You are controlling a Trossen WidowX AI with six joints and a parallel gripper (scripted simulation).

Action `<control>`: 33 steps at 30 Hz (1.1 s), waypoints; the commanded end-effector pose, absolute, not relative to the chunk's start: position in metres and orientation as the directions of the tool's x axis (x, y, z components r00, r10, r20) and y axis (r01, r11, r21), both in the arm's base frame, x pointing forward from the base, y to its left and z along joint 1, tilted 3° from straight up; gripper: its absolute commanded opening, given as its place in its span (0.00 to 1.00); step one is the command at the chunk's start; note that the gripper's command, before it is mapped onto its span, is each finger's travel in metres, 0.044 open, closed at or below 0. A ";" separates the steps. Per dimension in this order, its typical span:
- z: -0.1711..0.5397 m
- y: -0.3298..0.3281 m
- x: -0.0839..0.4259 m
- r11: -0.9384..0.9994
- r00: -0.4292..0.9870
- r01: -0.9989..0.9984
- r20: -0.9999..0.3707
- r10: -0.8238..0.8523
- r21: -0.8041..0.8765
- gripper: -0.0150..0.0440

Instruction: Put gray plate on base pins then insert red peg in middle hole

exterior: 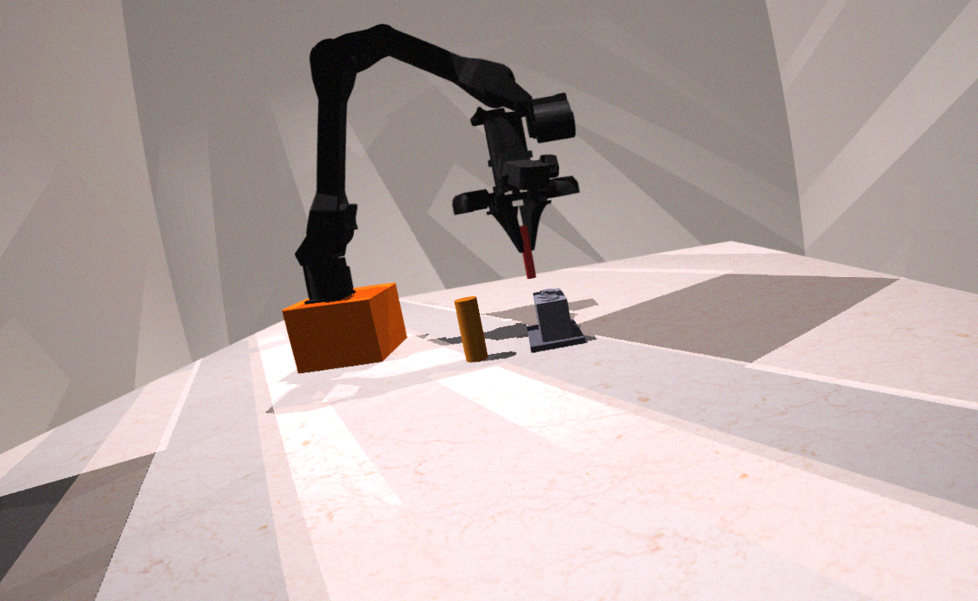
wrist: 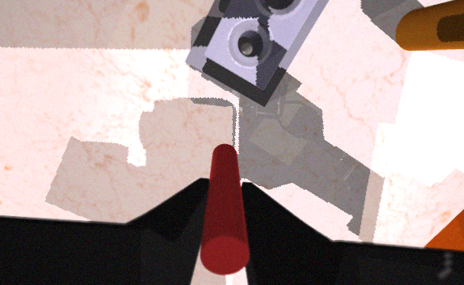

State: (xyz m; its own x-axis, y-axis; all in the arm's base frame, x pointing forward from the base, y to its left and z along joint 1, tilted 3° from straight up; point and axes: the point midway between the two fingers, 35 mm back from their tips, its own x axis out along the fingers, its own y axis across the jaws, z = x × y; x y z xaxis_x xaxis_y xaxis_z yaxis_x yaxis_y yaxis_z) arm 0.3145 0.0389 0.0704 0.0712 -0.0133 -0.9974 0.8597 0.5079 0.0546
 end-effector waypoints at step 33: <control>0.074 -0.050 0.343 0.509 0.074 0.859 -0.997 -0.019 0.054 0.25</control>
State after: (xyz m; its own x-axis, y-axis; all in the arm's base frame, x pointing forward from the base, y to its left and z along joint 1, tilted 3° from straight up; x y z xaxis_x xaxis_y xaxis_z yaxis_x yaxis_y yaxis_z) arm 0.3423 -0.0495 0.0737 0.0749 -0.0230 -0.9969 0.8620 0.5041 0.0531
